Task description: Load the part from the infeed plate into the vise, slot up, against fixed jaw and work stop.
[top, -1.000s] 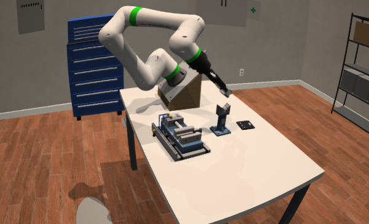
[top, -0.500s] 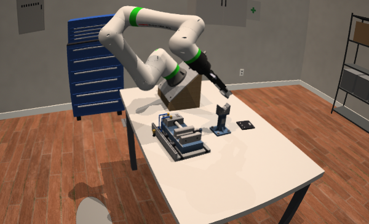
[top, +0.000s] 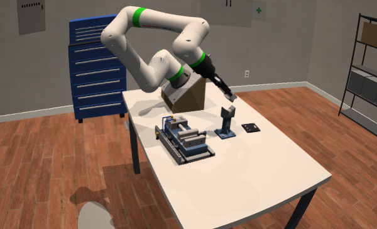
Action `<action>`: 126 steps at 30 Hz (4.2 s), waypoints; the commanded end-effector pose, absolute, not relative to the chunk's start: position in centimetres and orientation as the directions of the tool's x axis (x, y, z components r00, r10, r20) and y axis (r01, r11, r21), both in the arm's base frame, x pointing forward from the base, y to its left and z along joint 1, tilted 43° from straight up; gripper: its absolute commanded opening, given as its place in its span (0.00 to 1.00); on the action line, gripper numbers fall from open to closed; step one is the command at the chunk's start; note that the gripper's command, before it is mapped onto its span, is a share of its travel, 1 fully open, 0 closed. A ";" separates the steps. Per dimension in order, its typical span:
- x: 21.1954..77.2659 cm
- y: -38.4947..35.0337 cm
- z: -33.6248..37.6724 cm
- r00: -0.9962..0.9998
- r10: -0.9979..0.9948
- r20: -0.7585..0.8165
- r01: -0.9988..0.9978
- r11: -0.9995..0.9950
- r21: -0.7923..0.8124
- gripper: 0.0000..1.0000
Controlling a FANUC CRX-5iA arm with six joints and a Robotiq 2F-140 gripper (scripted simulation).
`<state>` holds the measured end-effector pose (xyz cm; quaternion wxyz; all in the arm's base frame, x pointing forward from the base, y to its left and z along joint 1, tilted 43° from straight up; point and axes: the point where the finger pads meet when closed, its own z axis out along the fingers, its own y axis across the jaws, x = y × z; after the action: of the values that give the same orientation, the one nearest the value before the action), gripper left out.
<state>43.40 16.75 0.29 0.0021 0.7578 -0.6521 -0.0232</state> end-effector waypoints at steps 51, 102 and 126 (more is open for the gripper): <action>43.8 13.4 -3.3 0.149 -0.988 -0.033 -0.988 -0.150 0.033 0.00; 43.9 12.6 -4.2 0.149 -0.988 -0.033 -0.988 -0.150 0.033 0.00; 43.9 12.6 -4.2 0.149 -0.988 -0.033 -0.988 -0.150 0.033 0.51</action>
<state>43.88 12.54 -4.22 0.0021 0.7578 -0.6520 -0.0232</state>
